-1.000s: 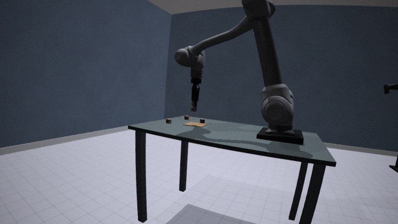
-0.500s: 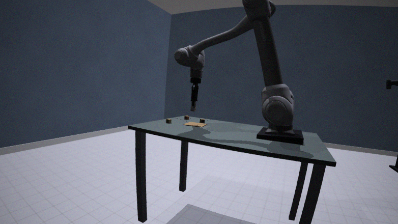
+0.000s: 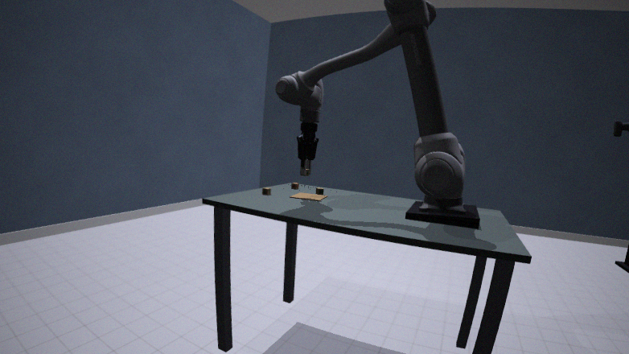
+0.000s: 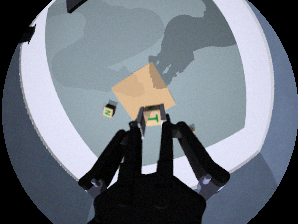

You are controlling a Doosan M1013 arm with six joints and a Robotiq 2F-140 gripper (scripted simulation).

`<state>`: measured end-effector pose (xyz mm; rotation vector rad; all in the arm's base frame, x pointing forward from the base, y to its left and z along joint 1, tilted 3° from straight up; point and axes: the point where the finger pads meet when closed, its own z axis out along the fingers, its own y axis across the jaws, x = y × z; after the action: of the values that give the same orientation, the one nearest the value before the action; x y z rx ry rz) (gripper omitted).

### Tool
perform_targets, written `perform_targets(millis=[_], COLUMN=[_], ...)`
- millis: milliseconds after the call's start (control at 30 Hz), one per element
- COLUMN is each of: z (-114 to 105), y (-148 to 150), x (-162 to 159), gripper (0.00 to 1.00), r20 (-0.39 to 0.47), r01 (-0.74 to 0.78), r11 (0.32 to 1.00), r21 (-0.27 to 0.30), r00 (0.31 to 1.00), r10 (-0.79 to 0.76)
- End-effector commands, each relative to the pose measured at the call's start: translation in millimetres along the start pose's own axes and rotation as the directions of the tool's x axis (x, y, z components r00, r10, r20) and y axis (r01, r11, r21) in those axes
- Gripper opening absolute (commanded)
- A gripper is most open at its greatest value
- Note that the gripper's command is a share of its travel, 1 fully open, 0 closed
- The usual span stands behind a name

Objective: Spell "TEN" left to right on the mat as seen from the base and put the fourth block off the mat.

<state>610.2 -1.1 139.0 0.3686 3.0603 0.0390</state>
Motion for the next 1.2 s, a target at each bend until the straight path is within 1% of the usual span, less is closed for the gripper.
perform_targets(millis=[0,133,267,333,367,567,833,900,967,1167], z=[1,1,1,1,1,1,1,1,1,1], y=[2,4,6,6,7,10,13,13,15,17], x=[6,7,8,8,9,10,12,12,13,14], gripper=[0.16,0.16,0.16,0.16,0.16,0.16,0.16,0.16,0.16,0.16], r20=[-0.004,-0.003,-0.001,-0.001,0.0,0.002,0.005,0.005,0.006,0.008], r01=[-0.138,-0.27,-0.397,-0.397,-0.47,-0.635,-0.819,-0.819,-0.874,-0.952], r11=[0.99,0.963,0.918,0.918,0.883,0.772,0.574,0.574,0.485,0.306], r21=[0.011,0.011,0.012,0.012,0.012,0.011,0.01,0.01,0.01,0.008], r00=[0.99,0.963,0.918,0.918,0.883,0.772,0.574,0.574,0.485,0.306], r10=[0.138,0.27,0.397,0.397,0.47,0.635,0.819,0.819,0.874,0.952])
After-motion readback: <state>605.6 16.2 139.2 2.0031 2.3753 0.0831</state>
